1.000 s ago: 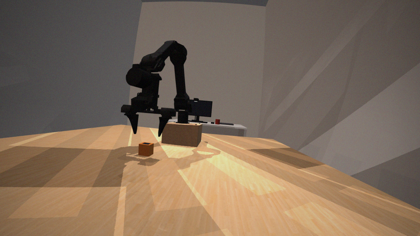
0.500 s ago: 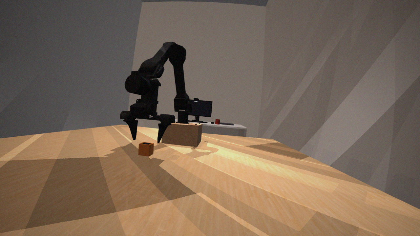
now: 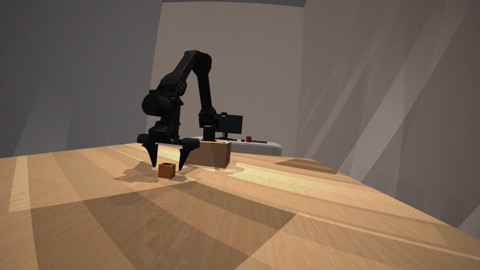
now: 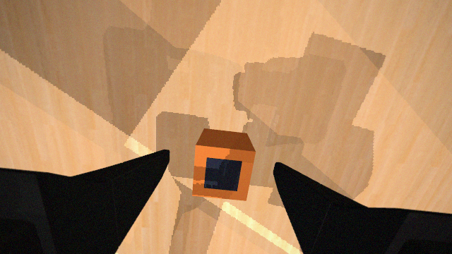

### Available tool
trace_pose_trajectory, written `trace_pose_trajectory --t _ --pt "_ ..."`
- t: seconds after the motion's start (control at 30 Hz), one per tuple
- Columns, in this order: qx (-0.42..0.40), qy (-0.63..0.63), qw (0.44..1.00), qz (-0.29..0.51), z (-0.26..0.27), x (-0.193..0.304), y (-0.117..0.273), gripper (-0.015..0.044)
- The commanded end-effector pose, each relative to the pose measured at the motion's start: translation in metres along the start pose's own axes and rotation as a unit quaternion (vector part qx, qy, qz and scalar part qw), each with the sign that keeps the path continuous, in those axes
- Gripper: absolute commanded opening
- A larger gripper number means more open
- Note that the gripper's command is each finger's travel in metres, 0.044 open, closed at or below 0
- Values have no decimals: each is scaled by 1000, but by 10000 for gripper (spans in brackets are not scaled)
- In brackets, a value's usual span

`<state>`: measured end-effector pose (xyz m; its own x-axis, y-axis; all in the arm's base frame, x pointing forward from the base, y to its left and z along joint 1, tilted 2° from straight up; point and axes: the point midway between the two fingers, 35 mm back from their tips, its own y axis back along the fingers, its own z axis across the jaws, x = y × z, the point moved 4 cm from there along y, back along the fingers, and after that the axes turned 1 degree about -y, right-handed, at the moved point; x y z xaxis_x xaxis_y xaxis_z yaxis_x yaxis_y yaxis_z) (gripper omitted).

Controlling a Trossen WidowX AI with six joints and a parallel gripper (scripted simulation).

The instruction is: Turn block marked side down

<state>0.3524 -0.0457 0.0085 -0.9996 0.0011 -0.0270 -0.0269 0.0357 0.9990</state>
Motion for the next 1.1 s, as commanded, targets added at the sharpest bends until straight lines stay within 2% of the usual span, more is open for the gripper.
trace_pose_trajectory --t 0.0,0.2,0.77,0.87,0.97,1.07 --pt "2 4 1000 4 0 3 -4 335" --pt "2 4 1000 4 0 3 -4 177" --pt "2 4 1000 4 0 3 -4 64" --pt "2 4 1000 4 0 2 8 0" --pt "2 4 1000 4 0 2 25 0" --pt "2 4 1000 4 0 2 27 0"
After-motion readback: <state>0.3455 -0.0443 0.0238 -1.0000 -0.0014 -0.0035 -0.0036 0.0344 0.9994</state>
